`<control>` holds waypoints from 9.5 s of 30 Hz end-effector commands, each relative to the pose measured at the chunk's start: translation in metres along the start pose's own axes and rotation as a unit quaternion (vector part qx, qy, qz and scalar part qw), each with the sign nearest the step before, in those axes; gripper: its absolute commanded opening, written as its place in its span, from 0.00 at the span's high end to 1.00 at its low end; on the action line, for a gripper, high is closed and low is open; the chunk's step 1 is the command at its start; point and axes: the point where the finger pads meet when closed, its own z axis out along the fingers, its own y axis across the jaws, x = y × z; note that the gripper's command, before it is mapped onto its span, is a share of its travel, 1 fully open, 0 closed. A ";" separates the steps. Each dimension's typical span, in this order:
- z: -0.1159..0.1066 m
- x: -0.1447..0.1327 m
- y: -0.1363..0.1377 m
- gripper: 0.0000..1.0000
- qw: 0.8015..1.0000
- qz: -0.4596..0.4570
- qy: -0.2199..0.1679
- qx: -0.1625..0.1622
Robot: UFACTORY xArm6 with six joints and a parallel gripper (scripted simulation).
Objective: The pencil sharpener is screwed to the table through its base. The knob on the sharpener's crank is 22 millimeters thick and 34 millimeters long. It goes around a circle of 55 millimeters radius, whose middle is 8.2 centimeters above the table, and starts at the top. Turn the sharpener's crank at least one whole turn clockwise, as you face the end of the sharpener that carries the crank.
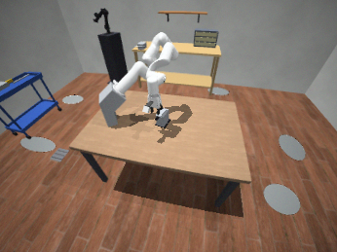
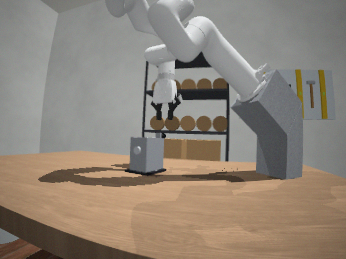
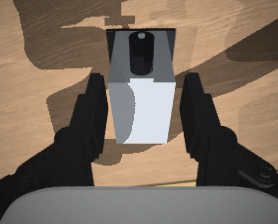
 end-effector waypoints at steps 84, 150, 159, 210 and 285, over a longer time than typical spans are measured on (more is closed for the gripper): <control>0.048 0.001 -0.001 0.46 1.000 0.000 0.000 0.001; 0.058 0.001 -0.002 0.46 1.000 0.000 0.000 0.001; 0.068 0.001 -0.002 0.46 1.000 0.000 0.000 0.001; 0.085 0.001 -0.002 1.00 1.000 0.000 0.000 0.001; 0.105 0.001 -0.044 1.00 1.000 0.000 0.000 0.001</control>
